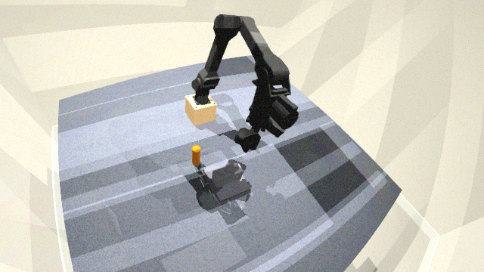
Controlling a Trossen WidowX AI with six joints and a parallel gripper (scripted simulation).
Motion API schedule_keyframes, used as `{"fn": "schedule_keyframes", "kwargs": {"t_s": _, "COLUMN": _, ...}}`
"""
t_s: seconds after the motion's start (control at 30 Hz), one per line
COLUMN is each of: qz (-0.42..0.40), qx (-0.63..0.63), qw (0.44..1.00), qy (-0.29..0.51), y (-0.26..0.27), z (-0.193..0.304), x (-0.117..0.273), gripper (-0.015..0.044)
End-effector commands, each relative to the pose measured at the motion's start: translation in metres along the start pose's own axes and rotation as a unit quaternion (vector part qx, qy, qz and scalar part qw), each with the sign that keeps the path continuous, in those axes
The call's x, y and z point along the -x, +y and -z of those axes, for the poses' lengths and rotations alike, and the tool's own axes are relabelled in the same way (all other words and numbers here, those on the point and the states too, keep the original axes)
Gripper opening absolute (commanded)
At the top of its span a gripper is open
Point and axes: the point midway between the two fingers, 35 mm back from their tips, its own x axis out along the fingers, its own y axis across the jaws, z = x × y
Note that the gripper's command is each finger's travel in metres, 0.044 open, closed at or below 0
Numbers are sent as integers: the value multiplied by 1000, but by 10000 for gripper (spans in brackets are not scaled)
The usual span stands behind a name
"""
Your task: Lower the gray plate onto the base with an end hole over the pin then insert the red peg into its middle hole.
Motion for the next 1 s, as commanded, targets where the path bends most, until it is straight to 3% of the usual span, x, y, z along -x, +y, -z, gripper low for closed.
{"fn": "schedule_keyframes", "kwargs": {"t_s": 0.0, "qz": -2, "qx": -261, "qw": 965, "qy": -2, "y": 47, "z": -5, "x": 1, "gripper": 440}}
{"fn": "schedule_keyframes", "kwargs": {"t_s": 0.23, "qz": -4, "qx": -512, "qw": 859, "qy": 0, "y": 88, "z": -1, "x": 1, "gripper": 440}}
{"fn": "schedule_keyframes", "kwargs": {"t_s": 0.57, "qz": -6, "qx": -729, "qw": 684, "qy": 3, "y": 127, "z": 9, "x": -1, "gripper": 440}}
{"fn": "schedule_keyframes", "kwargs": {"t_s": 0.97, "qz": -6, "qx": -739, "qw": 674, "qy": 4, "y": 129, "z": 10, "x": -1, "gripper": 440}}
